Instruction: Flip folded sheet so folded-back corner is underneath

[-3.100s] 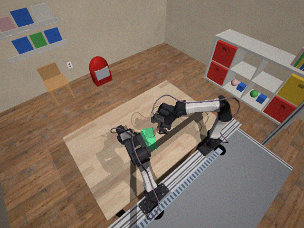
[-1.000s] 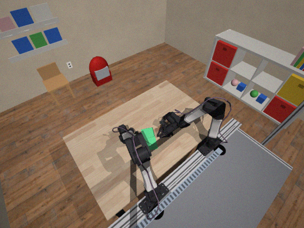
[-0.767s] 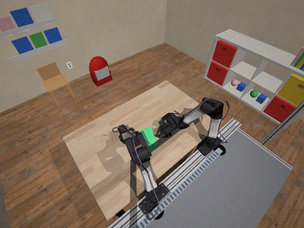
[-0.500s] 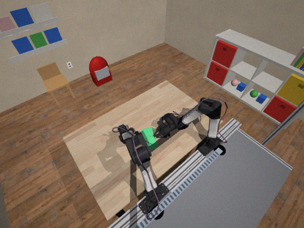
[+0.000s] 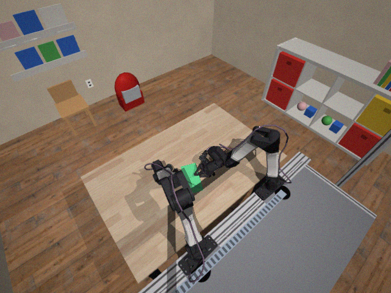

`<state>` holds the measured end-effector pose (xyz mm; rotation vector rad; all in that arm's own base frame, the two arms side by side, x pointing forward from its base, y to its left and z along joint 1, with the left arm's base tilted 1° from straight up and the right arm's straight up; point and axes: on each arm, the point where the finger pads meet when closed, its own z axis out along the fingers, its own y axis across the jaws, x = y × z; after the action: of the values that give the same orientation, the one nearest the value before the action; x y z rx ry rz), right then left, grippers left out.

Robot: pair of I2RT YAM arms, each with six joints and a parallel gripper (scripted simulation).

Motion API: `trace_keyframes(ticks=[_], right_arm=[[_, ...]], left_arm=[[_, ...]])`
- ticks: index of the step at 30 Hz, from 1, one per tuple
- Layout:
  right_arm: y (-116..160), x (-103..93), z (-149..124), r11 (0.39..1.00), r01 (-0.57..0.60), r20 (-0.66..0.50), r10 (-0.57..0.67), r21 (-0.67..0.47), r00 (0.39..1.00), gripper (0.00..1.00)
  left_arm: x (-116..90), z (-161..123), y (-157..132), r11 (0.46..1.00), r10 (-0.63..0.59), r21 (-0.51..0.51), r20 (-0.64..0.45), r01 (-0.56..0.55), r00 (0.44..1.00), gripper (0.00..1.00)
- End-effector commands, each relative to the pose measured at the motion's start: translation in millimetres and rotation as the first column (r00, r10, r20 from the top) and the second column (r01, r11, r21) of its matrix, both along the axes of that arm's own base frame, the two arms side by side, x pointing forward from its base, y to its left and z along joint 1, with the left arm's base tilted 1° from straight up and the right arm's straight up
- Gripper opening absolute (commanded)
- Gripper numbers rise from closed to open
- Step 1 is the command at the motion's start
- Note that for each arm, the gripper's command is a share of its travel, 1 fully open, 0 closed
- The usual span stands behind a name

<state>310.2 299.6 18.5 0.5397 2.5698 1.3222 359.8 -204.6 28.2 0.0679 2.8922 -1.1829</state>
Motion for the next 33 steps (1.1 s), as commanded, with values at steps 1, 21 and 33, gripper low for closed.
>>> trace_keyframes(ticks=[1,21,33], right_arm=[[2,-1.4,-17,0.999,0.013,-0.033,-0.014,-0.037,0.999,0.31],[2,0.0,-20,0.999,0.019,-0.040,-0.021,-0.050,0.999,0.01],[5,4.8,32,0.999,0.020,-0.007,-0.021,-0.027,1.000,0.01]], left_arm=[[0,-6,-1,1.000,0.000,0.018,0.000,0.000,1.000,0.10],[0,-6,-1,1.000,0.000,0.018,0.000,0.000,1.000,0.10],[12,41,21,1.000,0.004,0.006,0.071,-0.004,0.997,0.32]])
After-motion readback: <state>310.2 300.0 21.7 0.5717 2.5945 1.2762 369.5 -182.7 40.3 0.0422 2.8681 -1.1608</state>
